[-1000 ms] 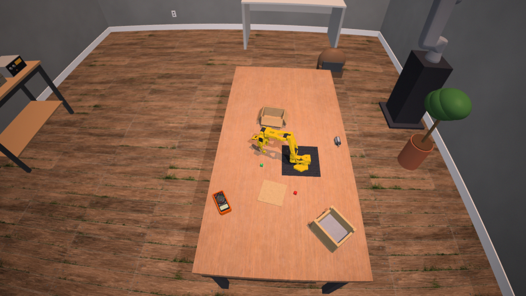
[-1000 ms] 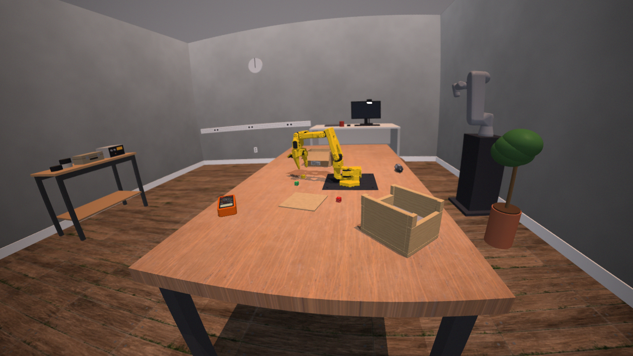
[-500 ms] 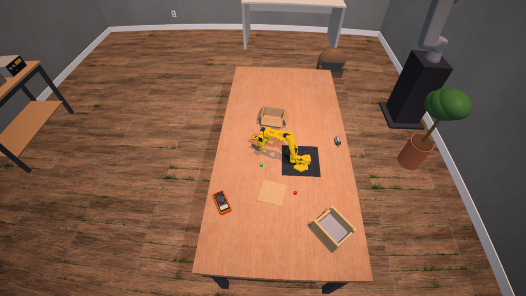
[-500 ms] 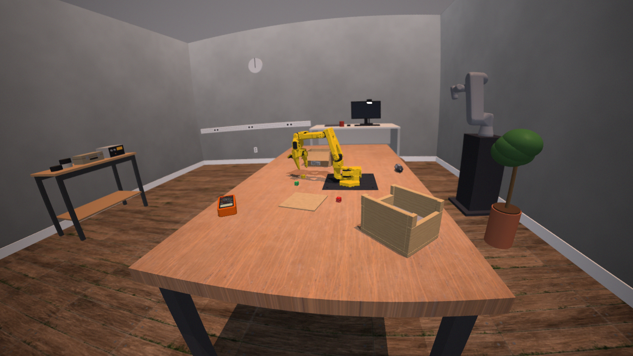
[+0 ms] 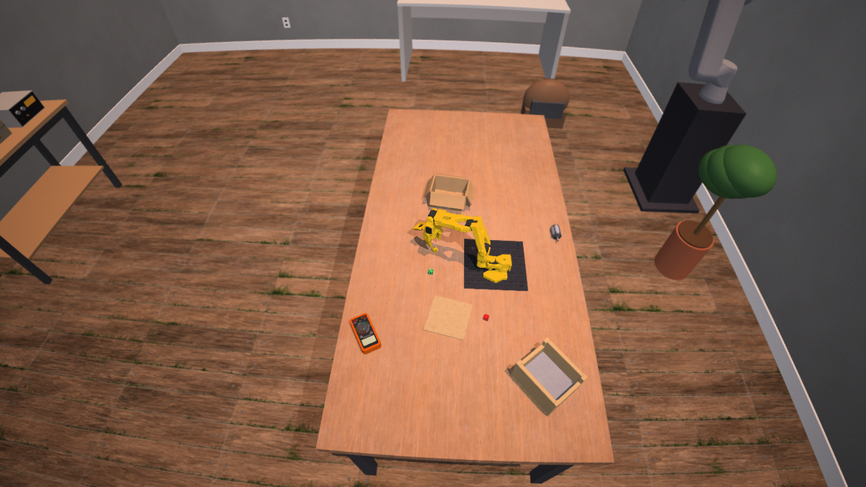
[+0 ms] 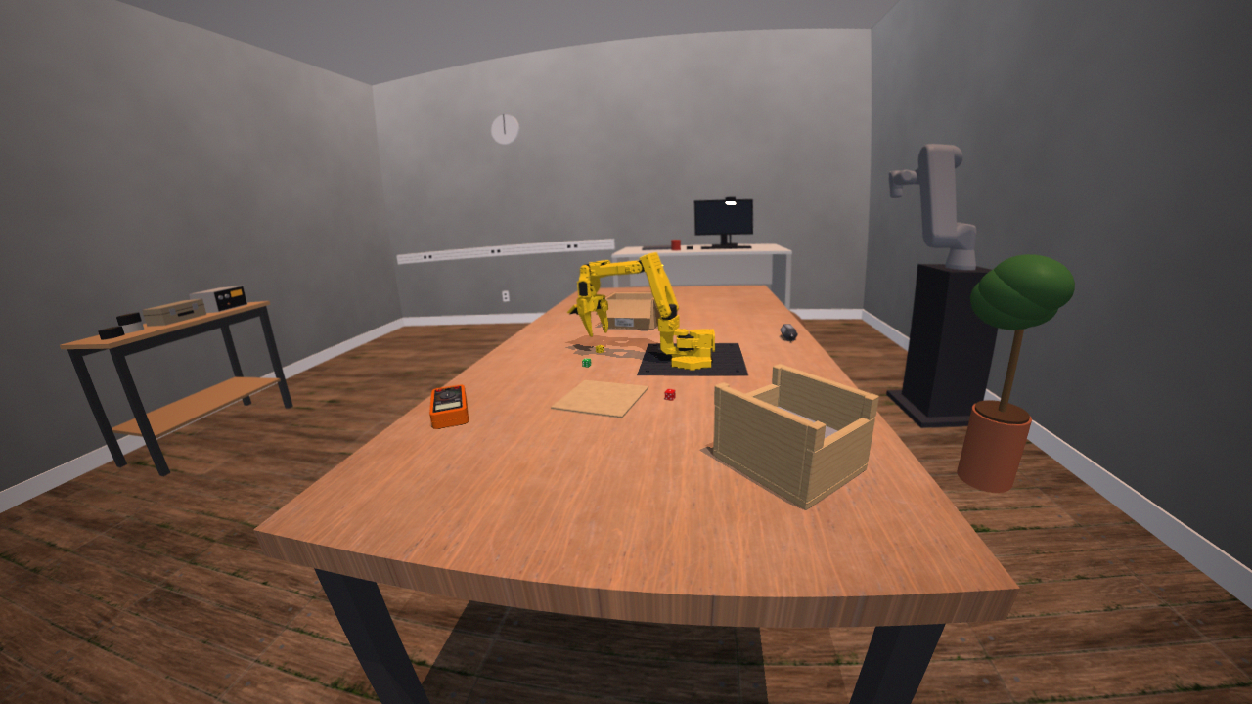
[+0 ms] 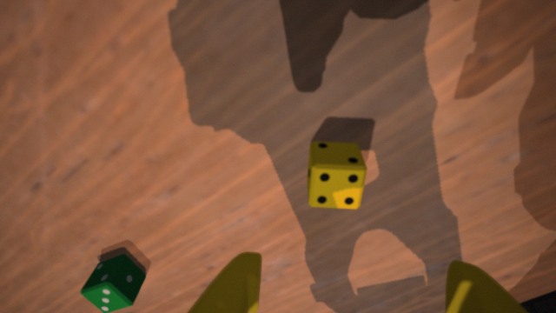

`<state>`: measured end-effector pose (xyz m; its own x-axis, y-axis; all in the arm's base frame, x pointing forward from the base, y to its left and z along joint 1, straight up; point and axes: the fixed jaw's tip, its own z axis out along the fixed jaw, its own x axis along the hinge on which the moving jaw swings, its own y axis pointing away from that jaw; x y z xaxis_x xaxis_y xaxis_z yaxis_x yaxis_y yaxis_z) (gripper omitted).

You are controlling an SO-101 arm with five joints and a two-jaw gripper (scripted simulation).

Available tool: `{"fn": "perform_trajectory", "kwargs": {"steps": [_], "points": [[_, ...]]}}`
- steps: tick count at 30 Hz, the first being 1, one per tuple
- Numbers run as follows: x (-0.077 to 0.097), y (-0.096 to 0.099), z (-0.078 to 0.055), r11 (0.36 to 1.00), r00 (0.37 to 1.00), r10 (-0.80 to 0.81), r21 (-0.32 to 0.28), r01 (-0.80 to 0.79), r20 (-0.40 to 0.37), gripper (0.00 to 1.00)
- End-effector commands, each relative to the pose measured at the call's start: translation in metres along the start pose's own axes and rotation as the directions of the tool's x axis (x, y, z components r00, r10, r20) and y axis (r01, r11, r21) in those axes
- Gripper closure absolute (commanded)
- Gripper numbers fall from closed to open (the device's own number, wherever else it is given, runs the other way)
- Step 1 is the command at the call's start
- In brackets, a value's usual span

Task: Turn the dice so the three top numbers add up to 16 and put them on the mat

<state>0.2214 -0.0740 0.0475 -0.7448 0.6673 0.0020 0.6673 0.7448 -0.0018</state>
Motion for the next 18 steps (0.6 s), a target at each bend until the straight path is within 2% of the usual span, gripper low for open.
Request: {"fn": "perform_trajectory", "kwargs": {"steps": [1,18], "points": [[0.001,-0.002,0.009,1.000,1.000,0.013,0.008,-0.013,-0.023,0.75],[0.001,-0.002,0.035,1.000,1.000,0.013,0.008,-0.013,-0.023,0.75]]}}
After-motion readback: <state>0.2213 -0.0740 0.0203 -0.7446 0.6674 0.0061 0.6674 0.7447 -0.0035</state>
